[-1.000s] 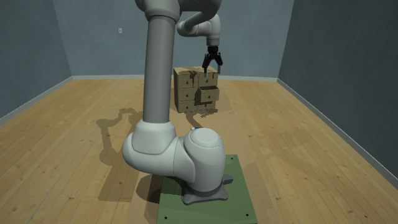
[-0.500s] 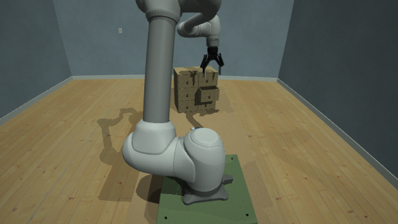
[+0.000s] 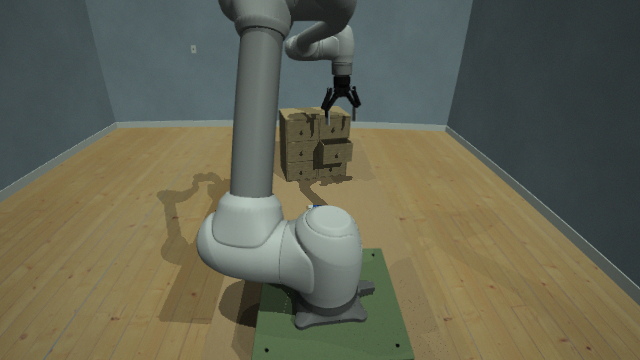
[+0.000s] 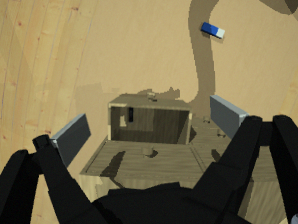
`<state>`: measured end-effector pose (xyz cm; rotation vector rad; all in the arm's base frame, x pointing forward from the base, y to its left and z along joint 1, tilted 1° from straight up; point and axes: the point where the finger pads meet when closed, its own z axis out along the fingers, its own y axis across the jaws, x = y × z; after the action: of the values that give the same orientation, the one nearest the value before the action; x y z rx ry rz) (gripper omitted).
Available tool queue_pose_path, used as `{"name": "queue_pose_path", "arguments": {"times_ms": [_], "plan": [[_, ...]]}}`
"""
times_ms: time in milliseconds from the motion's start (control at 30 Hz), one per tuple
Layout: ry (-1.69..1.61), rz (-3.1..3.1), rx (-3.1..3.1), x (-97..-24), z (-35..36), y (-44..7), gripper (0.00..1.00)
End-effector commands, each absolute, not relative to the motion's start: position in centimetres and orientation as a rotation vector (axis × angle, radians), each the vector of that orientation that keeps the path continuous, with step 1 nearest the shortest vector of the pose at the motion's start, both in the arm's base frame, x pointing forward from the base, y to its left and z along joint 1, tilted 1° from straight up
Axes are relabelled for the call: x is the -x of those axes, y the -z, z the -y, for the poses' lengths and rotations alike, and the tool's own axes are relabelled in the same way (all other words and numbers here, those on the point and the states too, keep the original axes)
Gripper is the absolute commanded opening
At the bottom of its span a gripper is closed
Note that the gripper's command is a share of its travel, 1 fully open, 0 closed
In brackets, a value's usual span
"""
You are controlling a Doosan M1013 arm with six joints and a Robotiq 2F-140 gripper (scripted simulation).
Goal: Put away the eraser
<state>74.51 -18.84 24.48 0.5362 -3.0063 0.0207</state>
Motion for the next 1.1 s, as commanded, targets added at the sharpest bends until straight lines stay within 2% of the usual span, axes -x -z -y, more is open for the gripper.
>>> {"name": "queue_pose_path", "arguments": {"times_ms": [0, 1067], "plan": [[-0.021, 3.009, -0.523, -74.53, 18.84, -24.47, 1.0], [-0.021, 3.011, -0.51, -74.56, 18.83, -24.44, 1.0]]}}
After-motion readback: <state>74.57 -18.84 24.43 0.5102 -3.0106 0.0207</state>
